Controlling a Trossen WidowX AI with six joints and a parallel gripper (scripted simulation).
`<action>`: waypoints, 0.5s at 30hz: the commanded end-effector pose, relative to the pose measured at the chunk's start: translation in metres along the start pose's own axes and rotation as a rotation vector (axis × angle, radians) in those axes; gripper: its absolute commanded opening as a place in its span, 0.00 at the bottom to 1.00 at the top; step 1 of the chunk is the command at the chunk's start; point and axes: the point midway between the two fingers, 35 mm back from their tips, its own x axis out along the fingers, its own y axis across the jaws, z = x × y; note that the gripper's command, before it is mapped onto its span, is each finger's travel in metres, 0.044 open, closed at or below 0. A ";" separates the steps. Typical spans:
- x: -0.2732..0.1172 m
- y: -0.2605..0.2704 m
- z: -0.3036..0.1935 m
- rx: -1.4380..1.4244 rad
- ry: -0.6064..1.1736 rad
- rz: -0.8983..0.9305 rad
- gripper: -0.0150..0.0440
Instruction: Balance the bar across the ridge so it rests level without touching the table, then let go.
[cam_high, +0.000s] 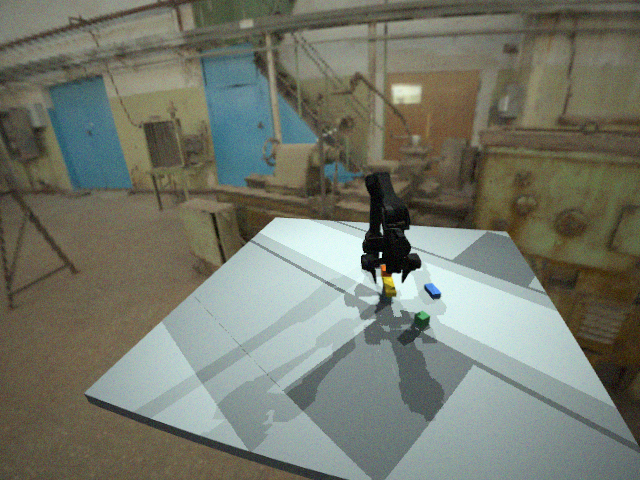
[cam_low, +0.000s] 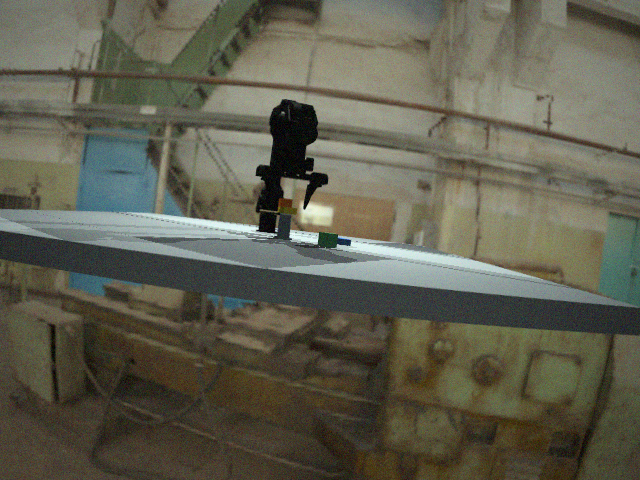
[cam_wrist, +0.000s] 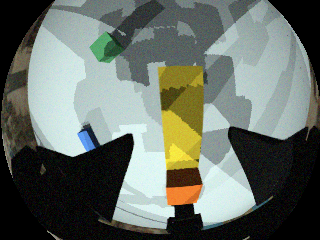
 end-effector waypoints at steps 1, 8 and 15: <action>-0.040 0.000 0.005 0.000 -0.022 0.002 1.00; -0.089 0.000 -0.001 0.000 -0.022 0.002 1.00; -0.089 0.000 -0.001 0.000 -0.022 0.002 1.00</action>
